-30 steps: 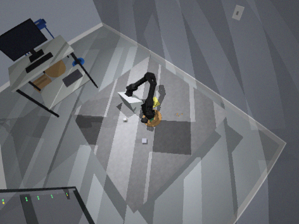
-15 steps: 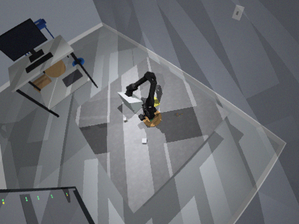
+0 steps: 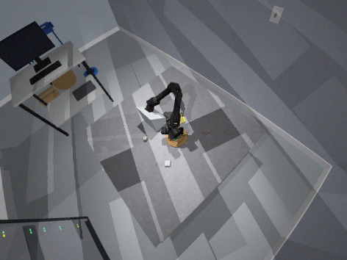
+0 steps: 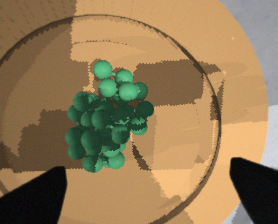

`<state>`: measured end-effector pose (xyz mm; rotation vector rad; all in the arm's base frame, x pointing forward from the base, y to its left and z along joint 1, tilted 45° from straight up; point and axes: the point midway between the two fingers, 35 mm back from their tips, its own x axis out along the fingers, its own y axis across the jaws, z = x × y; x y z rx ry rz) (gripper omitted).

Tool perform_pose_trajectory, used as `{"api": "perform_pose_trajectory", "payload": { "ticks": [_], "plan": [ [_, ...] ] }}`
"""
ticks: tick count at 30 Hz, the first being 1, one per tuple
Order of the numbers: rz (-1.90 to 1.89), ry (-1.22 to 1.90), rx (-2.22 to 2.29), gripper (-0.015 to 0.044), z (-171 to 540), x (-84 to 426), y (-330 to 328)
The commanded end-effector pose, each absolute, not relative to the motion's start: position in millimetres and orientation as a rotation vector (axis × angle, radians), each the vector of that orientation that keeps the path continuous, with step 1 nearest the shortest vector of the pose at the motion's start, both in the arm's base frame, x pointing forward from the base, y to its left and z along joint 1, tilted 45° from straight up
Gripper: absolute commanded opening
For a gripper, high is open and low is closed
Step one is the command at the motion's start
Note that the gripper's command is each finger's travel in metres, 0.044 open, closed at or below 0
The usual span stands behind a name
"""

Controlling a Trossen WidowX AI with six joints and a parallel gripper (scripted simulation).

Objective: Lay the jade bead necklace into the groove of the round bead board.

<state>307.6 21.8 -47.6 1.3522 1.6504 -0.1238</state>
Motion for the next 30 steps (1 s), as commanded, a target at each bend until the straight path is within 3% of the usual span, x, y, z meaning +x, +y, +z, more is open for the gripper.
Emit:
{"api": "perform_pose_trajectory", "payload": {
  "ticks": [1,30],
  "plan": [
    [-0.386,1.657,1.587,0.038,-35,319,21],
    [-0.381,1.652,1.58,0.038,-51,323,36]
  ]
}}
